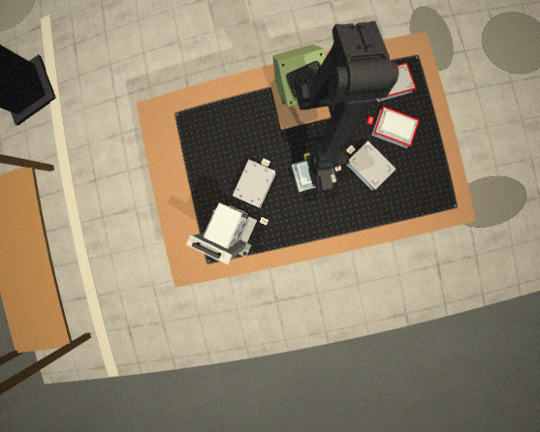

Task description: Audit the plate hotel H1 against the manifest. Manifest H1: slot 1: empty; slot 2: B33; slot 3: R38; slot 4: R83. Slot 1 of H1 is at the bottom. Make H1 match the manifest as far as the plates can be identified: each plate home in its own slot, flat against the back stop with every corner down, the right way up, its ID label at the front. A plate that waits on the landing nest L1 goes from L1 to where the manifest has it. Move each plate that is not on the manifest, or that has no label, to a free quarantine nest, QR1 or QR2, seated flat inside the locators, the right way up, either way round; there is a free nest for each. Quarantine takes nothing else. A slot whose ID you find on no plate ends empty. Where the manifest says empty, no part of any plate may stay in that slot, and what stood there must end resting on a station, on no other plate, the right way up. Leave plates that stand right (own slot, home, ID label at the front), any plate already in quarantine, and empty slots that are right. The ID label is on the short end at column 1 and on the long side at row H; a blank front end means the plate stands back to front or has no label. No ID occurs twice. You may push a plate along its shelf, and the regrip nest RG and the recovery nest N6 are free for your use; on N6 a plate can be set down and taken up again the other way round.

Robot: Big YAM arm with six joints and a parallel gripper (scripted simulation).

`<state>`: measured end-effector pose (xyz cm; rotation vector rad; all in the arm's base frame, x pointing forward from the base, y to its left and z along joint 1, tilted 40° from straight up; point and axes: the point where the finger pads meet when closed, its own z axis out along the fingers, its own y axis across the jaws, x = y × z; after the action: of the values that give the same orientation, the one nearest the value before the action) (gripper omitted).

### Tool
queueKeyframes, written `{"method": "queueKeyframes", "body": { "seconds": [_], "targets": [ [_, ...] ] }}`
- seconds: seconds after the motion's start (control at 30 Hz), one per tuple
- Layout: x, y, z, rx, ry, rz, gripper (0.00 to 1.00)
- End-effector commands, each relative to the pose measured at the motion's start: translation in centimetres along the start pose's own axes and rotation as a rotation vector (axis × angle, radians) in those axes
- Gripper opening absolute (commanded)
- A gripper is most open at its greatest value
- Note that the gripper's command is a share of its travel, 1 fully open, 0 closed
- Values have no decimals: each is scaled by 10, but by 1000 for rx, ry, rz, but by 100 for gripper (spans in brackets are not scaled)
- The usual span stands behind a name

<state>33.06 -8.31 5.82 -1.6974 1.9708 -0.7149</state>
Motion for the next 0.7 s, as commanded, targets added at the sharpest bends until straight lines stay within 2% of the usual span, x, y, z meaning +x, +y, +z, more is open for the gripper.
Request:
{"method": "queueKeyframes", "body": {
  "seconds": [0.0, 0.67],
  "targets": [
    [-3, -16, 1, 30, -4, 0, 86],
    [-3, -15, 14, 26, -5, 1, 86]
  ]
}}
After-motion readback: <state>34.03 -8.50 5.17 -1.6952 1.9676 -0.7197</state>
